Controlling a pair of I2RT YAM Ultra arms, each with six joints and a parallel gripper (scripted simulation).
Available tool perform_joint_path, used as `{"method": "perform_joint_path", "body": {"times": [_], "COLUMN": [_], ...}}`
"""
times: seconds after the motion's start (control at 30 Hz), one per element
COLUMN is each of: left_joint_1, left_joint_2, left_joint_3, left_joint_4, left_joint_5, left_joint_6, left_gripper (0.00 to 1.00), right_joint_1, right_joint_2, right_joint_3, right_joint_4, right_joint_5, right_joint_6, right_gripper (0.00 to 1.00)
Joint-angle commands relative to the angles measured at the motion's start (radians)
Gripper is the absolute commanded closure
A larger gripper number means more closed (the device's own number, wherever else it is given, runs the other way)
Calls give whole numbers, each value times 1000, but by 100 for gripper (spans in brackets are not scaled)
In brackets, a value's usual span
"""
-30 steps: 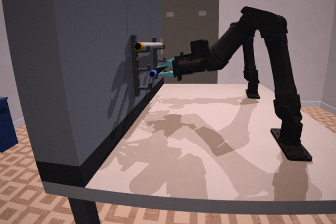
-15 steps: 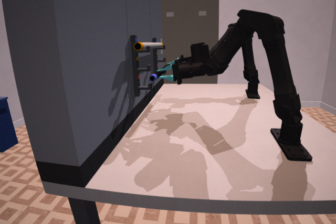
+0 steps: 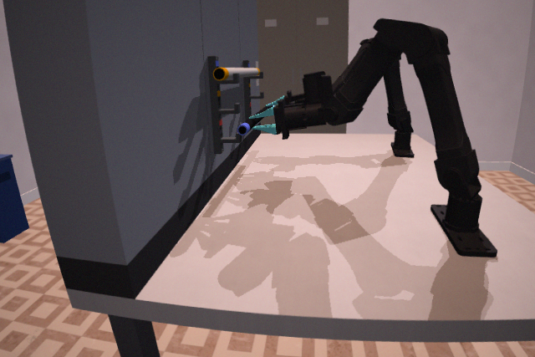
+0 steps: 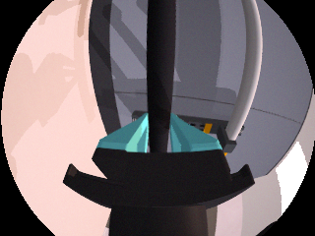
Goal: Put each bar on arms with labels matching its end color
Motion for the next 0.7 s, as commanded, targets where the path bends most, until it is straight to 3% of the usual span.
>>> {"method": "perform_joint_path", "body": {"times": [0.0,0.67], "left_joint_1": [12,38], "left_joint_2": [-13,8], "left_joint_3": [38,107], "left_joint_4": [95,52], "left_joint_5": [-12,15], "left_joint_6": [62,66], "left_gripper": [100,100], "right_joint_1": [-7,-18], "right_joint_2": [-14,17], "right_joint_3": [45,125], "right_joint_4": [98,52], "right_joint_5": [9,-3], "right_joint_6": [-28,-29], "right_gripper": [100,100]}}
